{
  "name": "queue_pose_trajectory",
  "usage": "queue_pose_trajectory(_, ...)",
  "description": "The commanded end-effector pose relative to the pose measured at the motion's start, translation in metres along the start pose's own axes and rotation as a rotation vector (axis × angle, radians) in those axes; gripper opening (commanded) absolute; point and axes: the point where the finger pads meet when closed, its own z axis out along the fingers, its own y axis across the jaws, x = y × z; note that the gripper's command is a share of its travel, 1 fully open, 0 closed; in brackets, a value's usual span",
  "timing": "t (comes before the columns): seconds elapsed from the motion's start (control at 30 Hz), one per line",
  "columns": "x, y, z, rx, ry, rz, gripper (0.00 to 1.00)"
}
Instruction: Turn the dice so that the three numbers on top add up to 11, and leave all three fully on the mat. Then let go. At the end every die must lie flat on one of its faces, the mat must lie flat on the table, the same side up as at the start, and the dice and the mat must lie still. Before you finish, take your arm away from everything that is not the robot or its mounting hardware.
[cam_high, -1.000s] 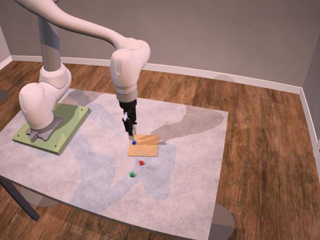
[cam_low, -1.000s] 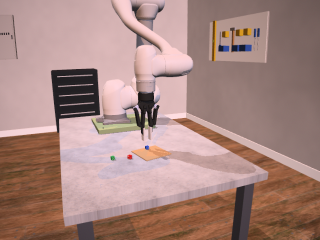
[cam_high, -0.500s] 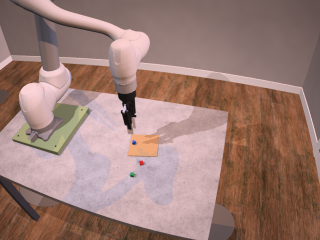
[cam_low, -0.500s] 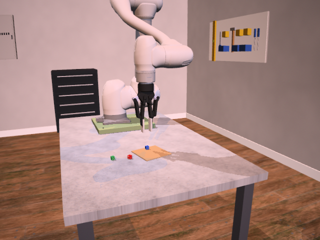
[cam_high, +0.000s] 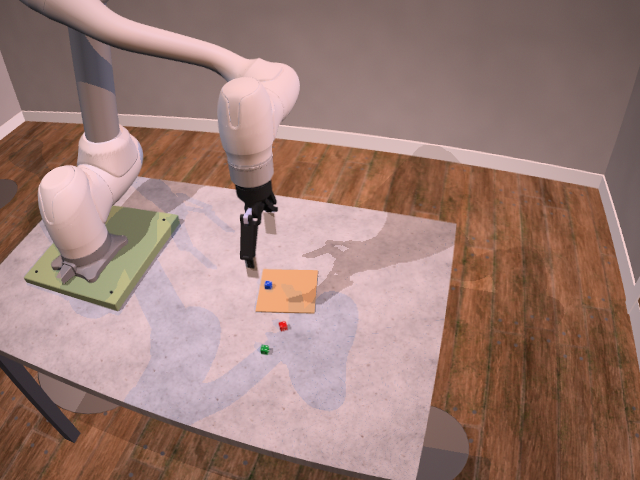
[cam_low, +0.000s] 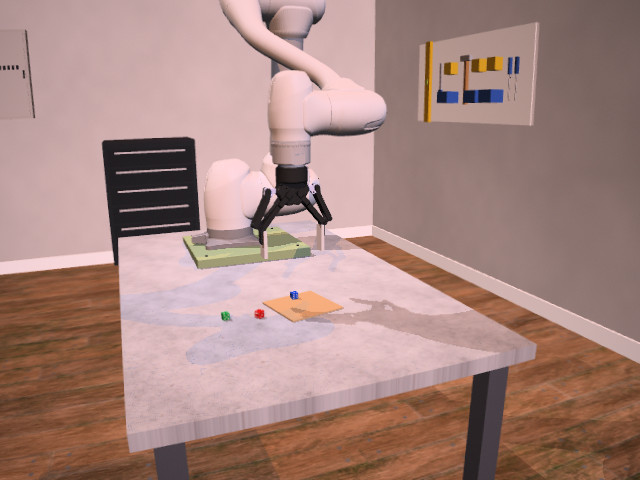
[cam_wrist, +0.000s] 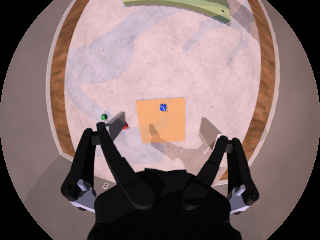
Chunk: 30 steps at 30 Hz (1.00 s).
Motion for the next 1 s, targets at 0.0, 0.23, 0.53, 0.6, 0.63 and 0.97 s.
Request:
queue_pose_trajectory(0.0, 0.000, 0.003, -0.003, -0.002, 0.000, -0.008, 1.00)
queue_pose_trajectory(0.23, -0.001, 0.002, -0.002, -0.002, 0.000, -0.026, 1.00)
queue_pose_trajectory(0.53, -0.010, -0.011, 0.000, -0.002, -0.001, -0.281, 1.00)
queue_pose_trajectory(0.6, -0.015, -0.017, 0.001, -0.002, -0.001, -0.401, 1.00)
queue_pose_trajectory(0.63, -0.015, -0.018, 0.001, -0.002, -0.001, -0.419, 1.00)
queue_pose_trajectory(0.97, -0.031, -0.042, 0.005, -0.002, -0.001, -0.853, 1.00)
